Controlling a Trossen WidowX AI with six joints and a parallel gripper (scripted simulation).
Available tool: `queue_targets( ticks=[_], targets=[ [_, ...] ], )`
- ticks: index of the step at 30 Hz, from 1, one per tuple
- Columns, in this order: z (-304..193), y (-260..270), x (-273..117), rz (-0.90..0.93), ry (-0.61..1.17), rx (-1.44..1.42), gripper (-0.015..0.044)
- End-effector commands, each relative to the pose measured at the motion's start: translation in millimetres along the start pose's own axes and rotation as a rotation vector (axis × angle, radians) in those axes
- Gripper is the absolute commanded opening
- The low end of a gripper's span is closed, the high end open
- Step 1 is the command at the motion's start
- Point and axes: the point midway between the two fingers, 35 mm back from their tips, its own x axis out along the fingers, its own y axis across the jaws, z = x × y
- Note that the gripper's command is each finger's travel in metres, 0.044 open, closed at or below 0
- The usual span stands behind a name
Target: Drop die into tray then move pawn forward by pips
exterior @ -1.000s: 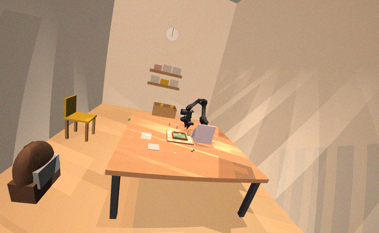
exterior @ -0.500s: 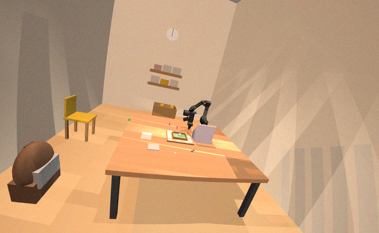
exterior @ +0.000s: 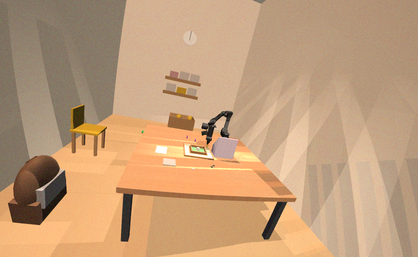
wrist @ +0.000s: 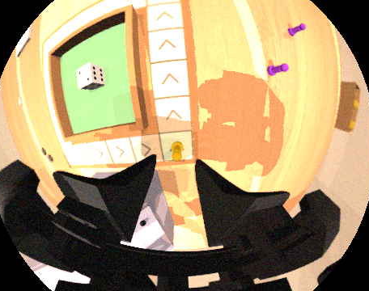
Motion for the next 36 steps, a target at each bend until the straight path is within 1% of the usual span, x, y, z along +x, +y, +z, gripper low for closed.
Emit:
queue_targets(
  ticks=[1, 20, 25, 36],
  targets=[
    [-2.1, 1.0, 8.2, -0.002, 0.008, -0.013, 0.0200],
    [-3.6, -0.9, 35.5, -0.007, 0.007, -0.014, 0.0200],
    [-3.6, -0.9, 35.5, -0.007, 0.007, -0.014, 0.0069],
    [-3.6, -0.9, 35.5, -0.007, 0.007, -0.014, 0.0000]
  ],
)
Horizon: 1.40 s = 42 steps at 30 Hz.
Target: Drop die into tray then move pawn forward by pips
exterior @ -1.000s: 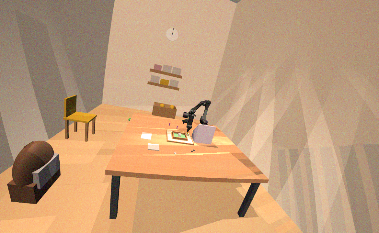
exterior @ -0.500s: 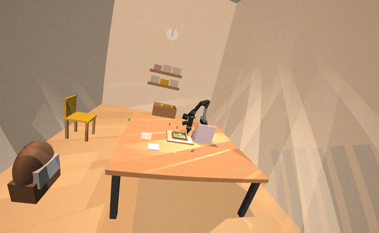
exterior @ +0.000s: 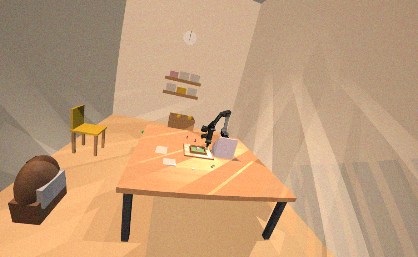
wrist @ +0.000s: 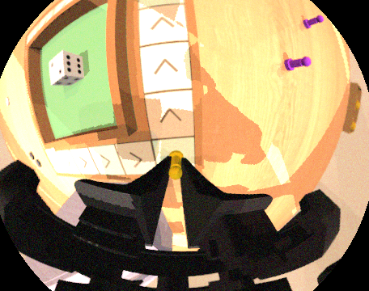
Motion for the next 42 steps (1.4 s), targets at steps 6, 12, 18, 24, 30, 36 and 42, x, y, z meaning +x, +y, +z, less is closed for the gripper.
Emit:
queue_targets(
  ticks=[6, 12, 18, 24, 30, 36, 42],
  targets=[
    [3.3, 5.3, -11.2, 0.019, 0.001, -0.007, 0.0000],
    [6.9, 10.9, -32.8, 0.038, 0.003, -0.009, 0.0000],
    [7.2, 13.7, -55.1, 0.047, 0.002, -0.023, 0.0000],
    [5.6, 13.3, -77.9, 0.045, 0.004, -0.024, 0.0000],
    [2.4, 9.5, -101.6, 0.033, 0.007, -0.017, 0.0000],
    [-2.0, 2.7, -124.5, 0.012, 0.004, -0.009, 0.0000],
    [3.9, 4.9, -123.5, 0.013, 0.003, -0.008, 0.0000]
  ],
)
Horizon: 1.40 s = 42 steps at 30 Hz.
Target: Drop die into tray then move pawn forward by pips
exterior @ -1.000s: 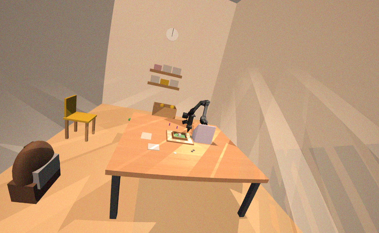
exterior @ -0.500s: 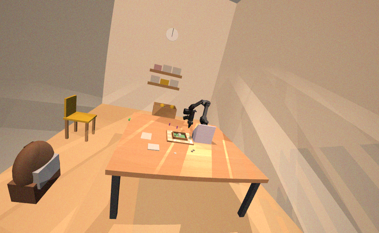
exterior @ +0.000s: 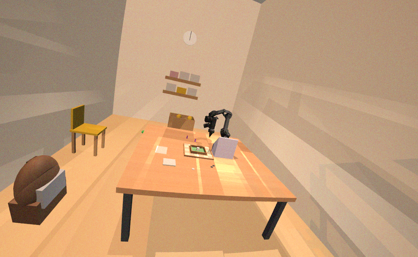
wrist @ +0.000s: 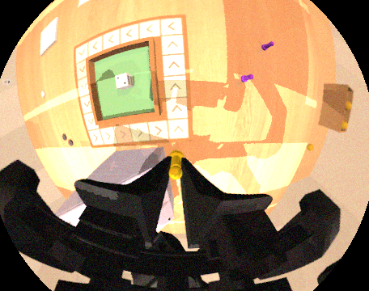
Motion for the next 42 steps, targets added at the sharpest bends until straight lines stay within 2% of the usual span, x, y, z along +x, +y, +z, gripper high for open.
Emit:
queue_targets(
  ticks=[1, 19, 26, 34, 42],
  targets=[
    [8.7, 3.5, 2.5, 0.006, 0.004, 0.007, 0.0000],
    [85.4, 15.2, 70.2, 0.000, -0.002, 0.012, 0.0000],
    [88.1, 15.0, 77.6, -0.002, -0.002, 0.012, 0.0000],
    [87.8, 14.5, 107.6, -0.004, -0.003, 0.012, 0.0000],
    [87.8, 14.5, 110.8, -0.004, -0.003, 0.012, 0.0000]
  ],
)
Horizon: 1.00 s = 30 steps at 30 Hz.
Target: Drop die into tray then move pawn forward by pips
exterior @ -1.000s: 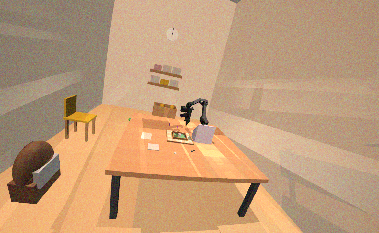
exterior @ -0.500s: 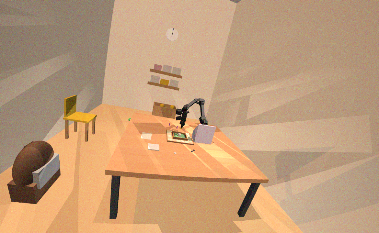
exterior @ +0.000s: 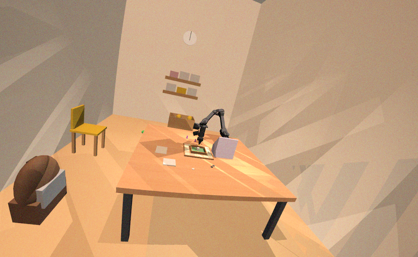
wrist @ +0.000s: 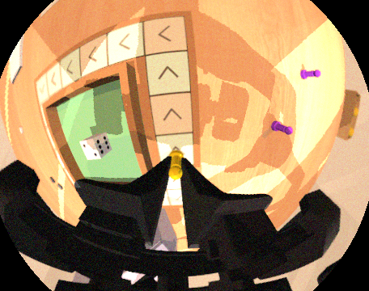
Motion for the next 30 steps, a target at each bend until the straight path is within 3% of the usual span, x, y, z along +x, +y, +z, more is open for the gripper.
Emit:
queue_targets(
  ticks=[1, 11, 21, 27, 30],
  targets=[
    [-1.8, 0.8, 5.5, -0.003, 0.006, -0.011, 0.0000],
    [-2.1, 0.5, 19.0, -0.004, 0.006, -0.011, 0.0000],
    [0.9, -1.2, 11.7, -0.005, -0.002, 0.002, 0.0263],
    [1.1, -0.5, -36.0, -0.001, 0.007, -0.011, 0.0420],
    [1.1, -0.5, -36.0, -0.001, 0.007, -0.011, 0.0440]
  ],
)
